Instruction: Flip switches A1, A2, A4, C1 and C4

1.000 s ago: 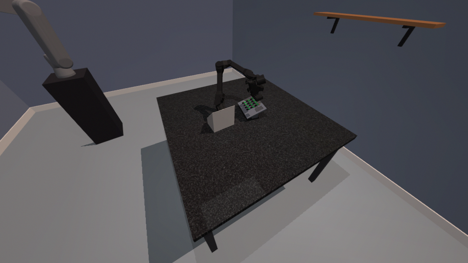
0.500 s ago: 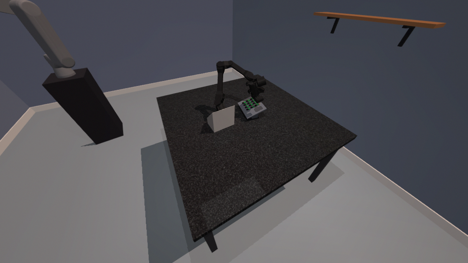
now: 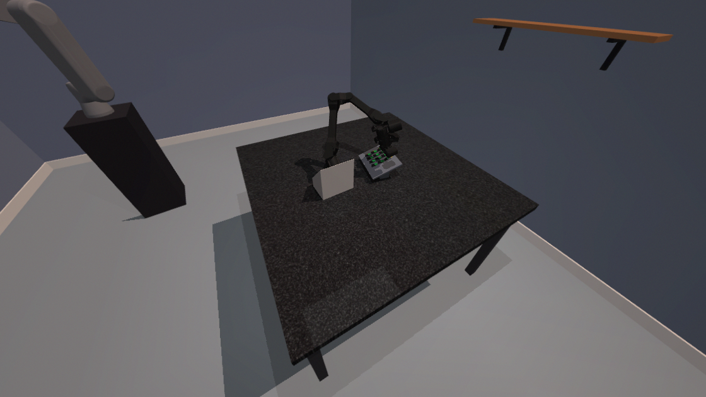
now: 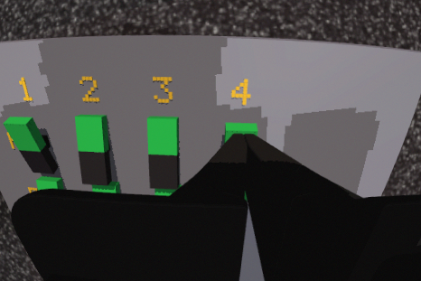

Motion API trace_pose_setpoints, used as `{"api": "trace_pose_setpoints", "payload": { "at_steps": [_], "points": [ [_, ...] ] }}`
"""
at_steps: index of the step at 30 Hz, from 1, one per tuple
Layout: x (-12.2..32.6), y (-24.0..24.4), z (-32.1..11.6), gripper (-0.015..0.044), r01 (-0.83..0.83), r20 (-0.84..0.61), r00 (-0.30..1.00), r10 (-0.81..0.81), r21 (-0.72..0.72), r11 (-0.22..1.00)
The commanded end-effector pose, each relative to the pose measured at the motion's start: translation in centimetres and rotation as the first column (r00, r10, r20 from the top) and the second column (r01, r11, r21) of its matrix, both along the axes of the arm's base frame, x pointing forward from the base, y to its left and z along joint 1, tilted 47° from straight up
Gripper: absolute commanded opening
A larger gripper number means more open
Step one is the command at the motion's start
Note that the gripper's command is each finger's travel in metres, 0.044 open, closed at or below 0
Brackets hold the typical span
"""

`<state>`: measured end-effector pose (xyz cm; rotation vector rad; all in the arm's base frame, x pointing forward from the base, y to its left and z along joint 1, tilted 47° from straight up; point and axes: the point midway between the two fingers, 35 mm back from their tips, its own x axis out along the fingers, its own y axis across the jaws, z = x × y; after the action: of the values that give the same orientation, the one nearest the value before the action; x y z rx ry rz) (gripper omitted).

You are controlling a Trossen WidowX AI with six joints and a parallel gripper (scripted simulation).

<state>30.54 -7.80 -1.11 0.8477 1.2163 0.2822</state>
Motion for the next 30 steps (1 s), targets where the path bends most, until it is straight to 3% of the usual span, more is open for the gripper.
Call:
{"api": "trace_pose_setpoints", "payload": {
  "at_steps": [1,30],
  "points": [
    [-0.11,0.18,-0.12,0.0000,0.004,-0.006,1.000,-0.004,0.010,1.000],
    [-0.05,0.26,-0.21,0.0000,0.004,-0.006,1.000,-0.004,0.010,1.000]
  ]
}}
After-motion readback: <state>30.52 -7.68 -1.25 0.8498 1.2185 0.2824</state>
